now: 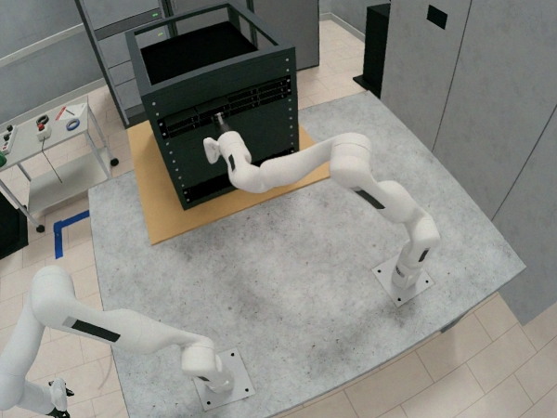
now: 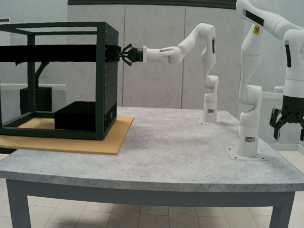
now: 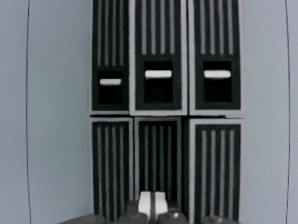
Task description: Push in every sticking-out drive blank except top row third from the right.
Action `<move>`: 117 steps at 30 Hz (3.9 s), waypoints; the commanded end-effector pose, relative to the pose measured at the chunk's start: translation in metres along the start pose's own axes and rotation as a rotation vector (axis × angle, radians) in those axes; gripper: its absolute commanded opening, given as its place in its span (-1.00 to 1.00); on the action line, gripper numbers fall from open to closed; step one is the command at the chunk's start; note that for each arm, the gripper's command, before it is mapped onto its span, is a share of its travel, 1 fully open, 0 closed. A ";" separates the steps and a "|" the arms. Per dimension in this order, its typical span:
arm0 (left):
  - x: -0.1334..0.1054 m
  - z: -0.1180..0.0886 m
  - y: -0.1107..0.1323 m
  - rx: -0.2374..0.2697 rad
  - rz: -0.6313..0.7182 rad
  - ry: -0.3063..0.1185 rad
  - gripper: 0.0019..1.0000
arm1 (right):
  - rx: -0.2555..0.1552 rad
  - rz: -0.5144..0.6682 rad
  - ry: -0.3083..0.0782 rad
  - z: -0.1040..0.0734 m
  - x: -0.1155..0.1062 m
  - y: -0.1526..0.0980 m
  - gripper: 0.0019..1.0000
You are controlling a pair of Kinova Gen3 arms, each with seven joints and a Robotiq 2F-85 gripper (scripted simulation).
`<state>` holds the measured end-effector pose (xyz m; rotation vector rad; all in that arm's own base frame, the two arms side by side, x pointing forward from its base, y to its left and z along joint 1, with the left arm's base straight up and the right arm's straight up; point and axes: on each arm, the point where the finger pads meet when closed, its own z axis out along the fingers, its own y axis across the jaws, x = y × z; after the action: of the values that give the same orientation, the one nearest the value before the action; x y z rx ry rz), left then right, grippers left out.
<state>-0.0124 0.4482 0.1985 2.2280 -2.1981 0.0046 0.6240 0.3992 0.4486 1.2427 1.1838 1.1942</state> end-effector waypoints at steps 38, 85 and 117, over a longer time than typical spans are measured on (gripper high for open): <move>-0.002 -0.002 0.000 0.006 -0.014 -0.010 1.00 | -0.003 -0.007 0.002 0.007 0.000 0.002 -0.80; -0.002 -0.002 0.000 0.006 -0.014 -0.010 1.00 | -0.002 -0.008 0.001 -0.067 -0.001 0.001 -0.80; -0.002 -0.002 0.000 0.006 -0.014 -0.010 1.00 | -0.002 -0.008 0.001 -0.089 -0.001 0.001 -0.80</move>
<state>-0.0124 0.4482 0.1985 2.2280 -2.1981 0.0046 0.5367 0.4027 0.4495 1.2258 1.1941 1.1860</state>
